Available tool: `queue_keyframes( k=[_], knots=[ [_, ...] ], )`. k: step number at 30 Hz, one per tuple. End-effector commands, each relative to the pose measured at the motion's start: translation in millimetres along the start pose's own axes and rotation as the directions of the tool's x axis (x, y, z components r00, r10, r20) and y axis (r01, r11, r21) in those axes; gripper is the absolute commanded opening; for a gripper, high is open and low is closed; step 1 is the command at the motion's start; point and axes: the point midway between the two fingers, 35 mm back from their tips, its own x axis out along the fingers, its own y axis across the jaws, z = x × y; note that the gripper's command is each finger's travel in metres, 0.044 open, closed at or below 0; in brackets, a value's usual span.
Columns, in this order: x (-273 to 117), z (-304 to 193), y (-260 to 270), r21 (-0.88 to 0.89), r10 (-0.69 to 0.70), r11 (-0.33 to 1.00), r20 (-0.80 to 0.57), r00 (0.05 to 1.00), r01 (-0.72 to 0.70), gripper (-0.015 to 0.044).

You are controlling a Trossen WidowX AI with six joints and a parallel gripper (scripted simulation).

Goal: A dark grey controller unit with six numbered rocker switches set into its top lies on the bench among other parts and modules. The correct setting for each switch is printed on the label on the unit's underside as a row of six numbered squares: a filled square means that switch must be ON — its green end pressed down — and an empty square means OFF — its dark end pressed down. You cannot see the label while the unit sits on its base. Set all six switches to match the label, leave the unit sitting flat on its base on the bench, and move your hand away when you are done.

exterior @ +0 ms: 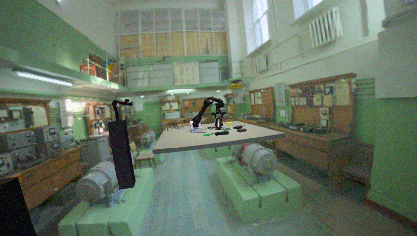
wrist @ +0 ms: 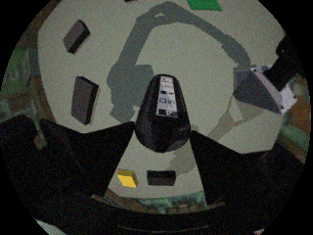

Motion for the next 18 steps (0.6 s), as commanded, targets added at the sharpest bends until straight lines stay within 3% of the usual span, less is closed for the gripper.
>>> queue_keyframes(
  k=[1, 18],
  knots=[
    [1.4, 7.1, -0.6, -0.010, -0.001, 1.000, 0.013, 1.000, 0.001, 0.0336],
    [-0.9, 20.7, -0.5, -0.011, -0.001, 1.000, 0.014, 1.000, 0.001, 0.0336]
  ],
)
